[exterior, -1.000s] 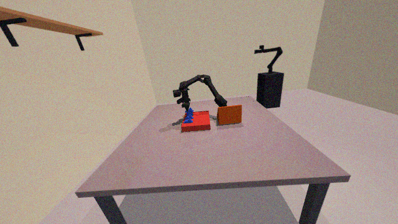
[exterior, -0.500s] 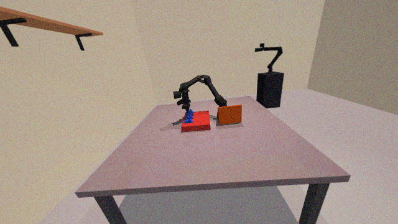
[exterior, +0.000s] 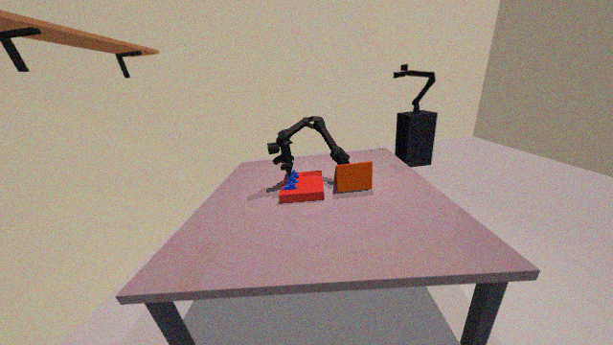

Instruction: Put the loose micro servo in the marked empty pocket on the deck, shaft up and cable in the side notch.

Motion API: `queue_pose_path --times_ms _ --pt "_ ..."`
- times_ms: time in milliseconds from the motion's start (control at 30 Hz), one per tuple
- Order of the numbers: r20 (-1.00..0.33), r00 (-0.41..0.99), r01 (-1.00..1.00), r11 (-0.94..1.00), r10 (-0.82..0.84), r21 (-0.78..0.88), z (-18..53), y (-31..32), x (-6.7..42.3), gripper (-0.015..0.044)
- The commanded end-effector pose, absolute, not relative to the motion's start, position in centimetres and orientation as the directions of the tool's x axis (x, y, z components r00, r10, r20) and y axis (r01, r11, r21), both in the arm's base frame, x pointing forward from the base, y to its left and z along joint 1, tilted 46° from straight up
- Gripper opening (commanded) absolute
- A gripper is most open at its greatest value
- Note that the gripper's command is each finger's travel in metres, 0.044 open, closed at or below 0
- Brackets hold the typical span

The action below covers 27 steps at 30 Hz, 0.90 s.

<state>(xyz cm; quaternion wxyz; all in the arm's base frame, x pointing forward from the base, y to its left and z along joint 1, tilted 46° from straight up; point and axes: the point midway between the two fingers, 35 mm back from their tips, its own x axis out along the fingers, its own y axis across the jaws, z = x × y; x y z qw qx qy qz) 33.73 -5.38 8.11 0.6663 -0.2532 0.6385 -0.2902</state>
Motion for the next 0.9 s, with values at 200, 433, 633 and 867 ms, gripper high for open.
queue_pose_path --times_ms 200,433,633,867 --pt "-0.702 0.019 0.057 0.702 -0.712 -0.71 7.5 -6.0 33.8 0.0" --pt "-0.702 0.019 0.057 0.702 -0.712 -0.71 7.4 -6.1 33.7 0.0079" --pt "-0.702 0.019 0.057 0.702 -0.712 -0.71 7.4 -6.1 33.7 0.0187" --pt "-0.703 0.019 0.056 0.703 -0.711 -0.709 9.8 -3.6 33.4 0.0187"
